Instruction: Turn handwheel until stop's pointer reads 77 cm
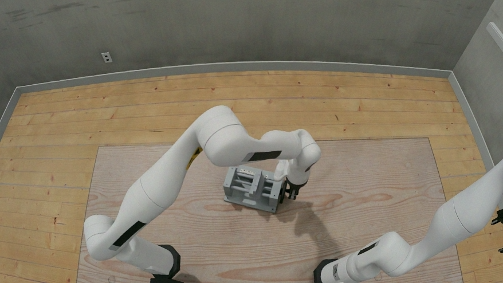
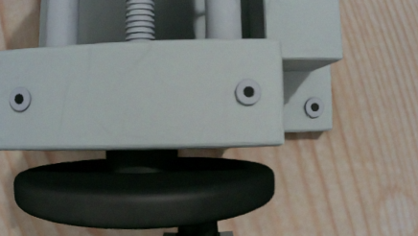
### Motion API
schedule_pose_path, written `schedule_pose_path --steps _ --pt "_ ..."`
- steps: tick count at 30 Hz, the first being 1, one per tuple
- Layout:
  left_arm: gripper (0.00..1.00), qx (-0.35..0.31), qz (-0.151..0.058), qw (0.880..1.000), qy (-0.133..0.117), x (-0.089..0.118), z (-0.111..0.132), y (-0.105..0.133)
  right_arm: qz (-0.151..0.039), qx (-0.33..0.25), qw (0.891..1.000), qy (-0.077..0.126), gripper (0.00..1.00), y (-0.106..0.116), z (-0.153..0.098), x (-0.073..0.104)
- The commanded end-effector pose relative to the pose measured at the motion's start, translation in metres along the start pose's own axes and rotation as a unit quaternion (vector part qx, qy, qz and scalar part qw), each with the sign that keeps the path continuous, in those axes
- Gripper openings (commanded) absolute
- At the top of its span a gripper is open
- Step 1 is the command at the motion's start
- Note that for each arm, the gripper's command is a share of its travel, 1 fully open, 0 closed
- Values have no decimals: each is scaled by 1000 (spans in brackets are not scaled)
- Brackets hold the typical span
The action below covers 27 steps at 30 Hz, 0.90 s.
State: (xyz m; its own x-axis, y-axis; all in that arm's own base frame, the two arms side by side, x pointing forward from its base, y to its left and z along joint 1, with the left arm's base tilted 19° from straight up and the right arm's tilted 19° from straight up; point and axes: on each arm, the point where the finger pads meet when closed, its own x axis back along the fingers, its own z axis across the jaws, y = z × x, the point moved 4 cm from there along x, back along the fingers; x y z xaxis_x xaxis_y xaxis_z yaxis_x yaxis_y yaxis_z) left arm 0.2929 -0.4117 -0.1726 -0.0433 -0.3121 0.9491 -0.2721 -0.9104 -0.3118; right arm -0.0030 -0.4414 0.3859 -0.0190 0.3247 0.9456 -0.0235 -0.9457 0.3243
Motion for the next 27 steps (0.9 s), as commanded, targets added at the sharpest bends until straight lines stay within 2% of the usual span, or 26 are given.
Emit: schedule_pose_path --steps 1,13,27 --pt "160 3 0 1000 -1 -2 -10 1 2 6 1000 -2 1000 -1 -1 1" --pt "160 3 1 1000 -2 -1 -27 1 2 6 1000 -2 1000 -1 -1 1" --pt "160 3 4 1000 -5 13 -44 -1 2 6 1000 -2 1000 -1 -1 1"
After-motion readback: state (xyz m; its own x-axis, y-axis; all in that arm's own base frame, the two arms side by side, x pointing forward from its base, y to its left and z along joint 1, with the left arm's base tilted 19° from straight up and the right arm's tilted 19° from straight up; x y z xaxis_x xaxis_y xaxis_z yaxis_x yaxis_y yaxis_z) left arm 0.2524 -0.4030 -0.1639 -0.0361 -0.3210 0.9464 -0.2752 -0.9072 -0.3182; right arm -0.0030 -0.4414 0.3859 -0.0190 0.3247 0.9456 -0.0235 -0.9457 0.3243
